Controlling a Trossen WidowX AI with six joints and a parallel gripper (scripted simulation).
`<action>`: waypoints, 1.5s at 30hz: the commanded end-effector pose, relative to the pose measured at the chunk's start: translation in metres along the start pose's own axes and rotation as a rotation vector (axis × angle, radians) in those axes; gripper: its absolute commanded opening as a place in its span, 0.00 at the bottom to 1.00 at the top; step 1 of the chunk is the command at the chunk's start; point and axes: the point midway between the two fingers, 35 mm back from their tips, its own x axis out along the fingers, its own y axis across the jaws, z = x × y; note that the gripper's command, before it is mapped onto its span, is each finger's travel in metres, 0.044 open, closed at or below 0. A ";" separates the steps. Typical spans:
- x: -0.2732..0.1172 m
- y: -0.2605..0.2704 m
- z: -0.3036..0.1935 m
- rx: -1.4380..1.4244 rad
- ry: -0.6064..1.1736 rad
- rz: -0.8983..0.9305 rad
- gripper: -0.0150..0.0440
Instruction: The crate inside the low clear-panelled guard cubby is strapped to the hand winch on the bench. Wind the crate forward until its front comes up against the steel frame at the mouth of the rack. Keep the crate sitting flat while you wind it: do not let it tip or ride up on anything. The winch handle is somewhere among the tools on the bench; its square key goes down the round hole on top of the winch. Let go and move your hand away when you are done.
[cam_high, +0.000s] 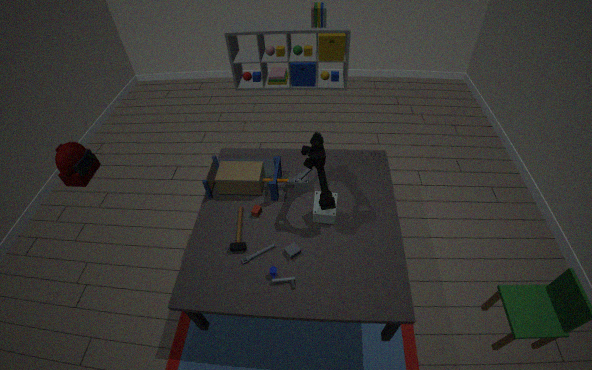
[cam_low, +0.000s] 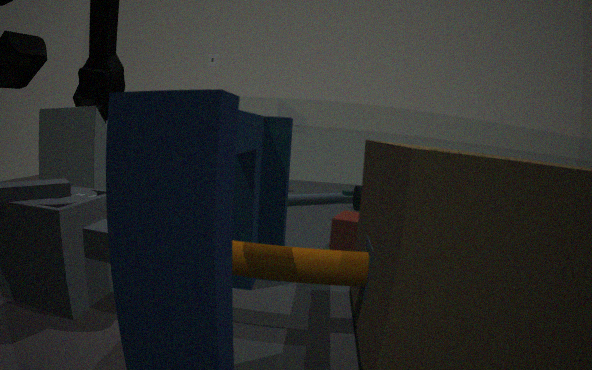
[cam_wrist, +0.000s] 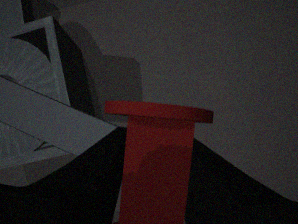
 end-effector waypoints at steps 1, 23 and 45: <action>0.009 -0.002 0.016 -0.027 -0.019 -0.001 0.25; 0.019 0.000 0.039 -0.029 -0.021 0.000 0.25; 0.028 0.007 0.061 -0.030 -0.023 0.002 0.25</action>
